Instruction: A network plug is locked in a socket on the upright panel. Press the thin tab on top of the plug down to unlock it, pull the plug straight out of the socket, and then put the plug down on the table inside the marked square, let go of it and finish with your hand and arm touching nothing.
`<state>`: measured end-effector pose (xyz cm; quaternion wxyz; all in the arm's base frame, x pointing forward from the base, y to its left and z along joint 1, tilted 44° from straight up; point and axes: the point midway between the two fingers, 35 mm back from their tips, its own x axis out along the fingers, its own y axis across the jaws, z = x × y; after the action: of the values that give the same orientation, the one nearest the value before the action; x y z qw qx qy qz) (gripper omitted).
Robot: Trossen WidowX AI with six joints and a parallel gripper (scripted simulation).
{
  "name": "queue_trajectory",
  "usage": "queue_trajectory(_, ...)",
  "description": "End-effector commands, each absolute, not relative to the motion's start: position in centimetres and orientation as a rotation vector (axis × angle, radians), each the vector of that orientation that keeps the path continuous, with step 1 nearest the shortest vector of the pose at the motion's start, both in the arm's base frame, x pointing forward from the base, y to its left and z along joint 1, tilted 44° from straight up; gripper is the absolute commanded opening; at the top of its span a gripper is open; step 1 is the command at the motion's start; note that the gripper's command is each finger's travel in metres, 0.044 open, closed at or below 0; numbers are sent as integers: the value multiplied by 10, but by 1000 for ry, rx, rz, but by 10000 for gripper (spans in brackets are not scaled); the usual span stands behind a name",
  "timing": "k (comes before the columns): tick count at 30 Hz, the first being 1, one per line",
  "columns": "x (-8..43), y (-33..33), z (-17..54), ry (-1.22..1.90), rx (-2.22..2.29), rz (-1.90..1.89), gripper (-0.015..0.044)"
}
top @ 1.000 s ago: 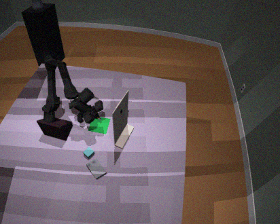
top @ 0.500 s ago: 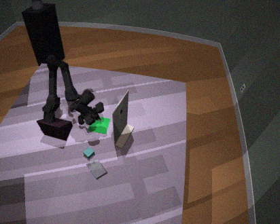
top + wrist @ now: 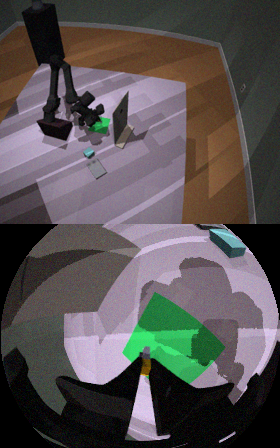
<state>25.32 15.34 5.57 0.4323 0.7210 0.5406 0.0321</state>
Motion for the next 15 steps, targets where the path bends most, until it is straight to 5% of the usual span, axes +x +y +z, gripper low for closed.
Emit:
queue_trajectory(1,253,155,52,1345,1802,74,0)
queue_trajectory(15,249,165,43,1344,1808,76,0)
